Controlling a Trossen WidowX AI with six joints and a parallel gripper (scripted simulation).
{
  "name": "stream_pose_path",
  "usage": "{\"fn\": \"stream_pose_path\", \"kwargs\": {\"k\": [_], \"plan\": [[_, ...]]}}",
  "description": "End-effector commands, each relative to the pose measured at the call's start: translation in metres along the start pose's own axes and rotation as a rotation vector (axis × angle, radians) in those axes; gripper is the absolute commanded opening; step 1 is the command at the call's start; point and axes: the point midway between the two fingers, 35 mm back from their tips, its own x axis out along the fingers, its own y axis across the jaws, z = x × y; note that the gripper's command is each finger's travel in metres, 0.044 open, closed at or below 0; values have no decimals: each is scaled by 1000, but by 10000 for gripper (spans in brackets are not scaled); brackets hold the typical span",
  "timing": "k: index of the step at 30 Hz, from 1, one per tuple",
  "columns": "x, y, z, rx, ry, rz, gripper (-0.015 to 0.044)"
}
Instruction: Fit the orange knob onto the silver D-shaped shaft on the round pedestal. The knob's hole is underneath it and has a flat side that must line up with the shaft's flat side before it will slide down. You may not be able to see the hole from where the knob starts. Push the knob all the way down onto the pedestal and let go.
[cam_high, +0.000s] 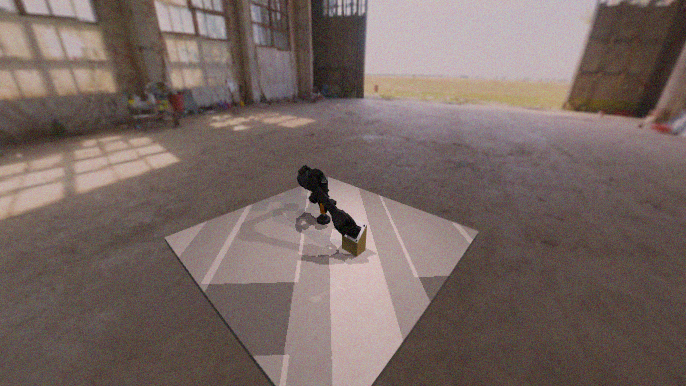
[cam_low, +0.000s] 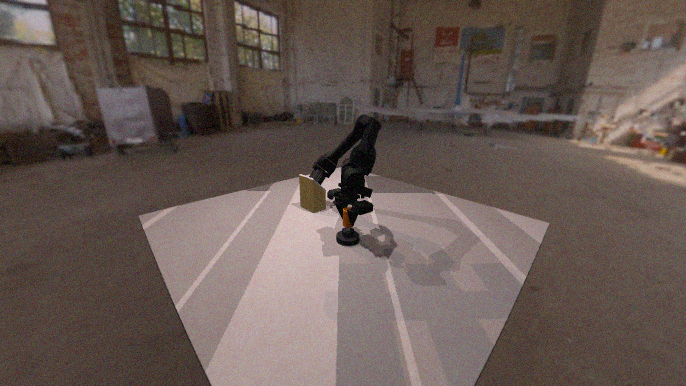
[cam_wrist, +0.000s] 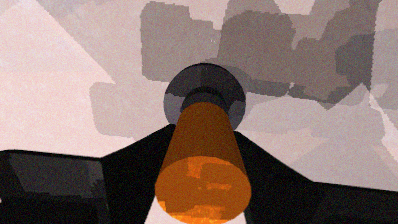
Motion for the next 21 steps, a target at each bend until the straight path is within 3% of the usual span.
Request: {"fn": "stream_pose_path", "kwargs": {"k": [1,21], "plan": [[-2,1,-1,-3,1,-6,0],[-2,-1,1,-3,1,-6,0]]}}
